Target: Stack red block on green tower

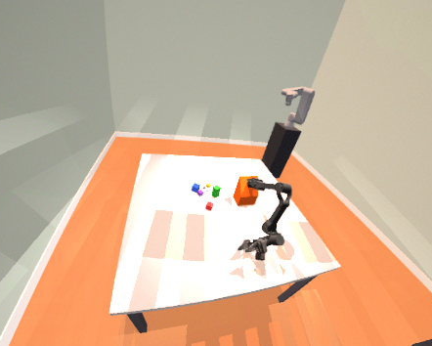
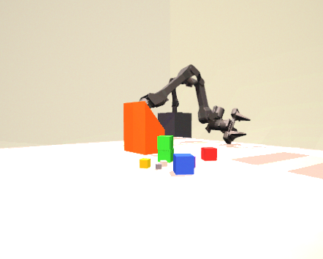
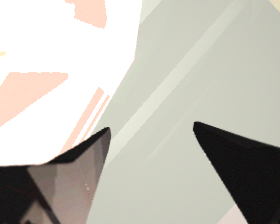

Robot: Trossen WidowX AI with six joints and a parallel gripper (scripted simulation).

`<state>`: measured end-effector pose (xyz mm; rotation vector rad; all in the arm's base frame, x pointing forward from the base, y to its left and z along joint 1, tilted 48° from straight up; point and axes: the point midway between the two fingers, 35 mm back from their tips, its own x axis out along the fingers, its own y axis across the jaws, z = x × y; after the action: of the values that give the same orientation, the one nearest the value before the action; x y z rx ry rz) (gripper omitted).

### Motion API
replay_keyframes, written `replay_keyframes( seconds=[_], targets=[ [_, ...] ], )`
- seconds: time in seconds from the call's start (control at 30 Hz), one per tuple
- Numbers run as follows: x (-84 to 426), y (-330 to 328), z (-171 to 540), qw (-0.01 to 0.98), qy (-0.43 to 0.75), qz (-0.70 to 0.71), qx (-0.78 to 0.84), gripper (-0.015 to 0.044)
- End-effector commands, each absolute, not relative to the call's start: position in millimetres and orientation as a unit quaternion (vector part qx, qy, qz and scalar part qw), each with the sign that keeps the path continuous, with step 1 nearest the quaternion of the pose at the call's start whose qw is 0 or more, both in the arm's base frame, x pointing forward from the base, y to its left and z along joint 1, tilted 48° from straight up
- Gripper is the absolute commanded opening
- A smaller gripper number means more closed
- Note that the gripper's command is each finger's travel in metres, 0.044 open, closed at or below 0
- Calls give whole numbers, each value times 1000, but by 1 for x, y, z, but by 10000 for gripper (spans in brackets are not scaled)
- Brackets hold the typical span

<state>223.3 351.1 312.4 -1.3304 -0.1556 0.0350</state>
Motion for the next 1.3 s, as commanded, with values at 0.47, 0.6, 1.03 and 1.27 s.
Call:
replay_keyframes(
  seconds=[0.47, 0.6, 1.03, 1.27],
  targets=[
    [314, 322, 289, 785, -45, 51, -616, 440],
    [336, 315, 268, 788, -26, 84, -609, 440],
    [401, 253, 160, 819, 149, 221, -509, 440],
    [407, 203, 103, 833, 291, 267, -387, 440]
  ],
)
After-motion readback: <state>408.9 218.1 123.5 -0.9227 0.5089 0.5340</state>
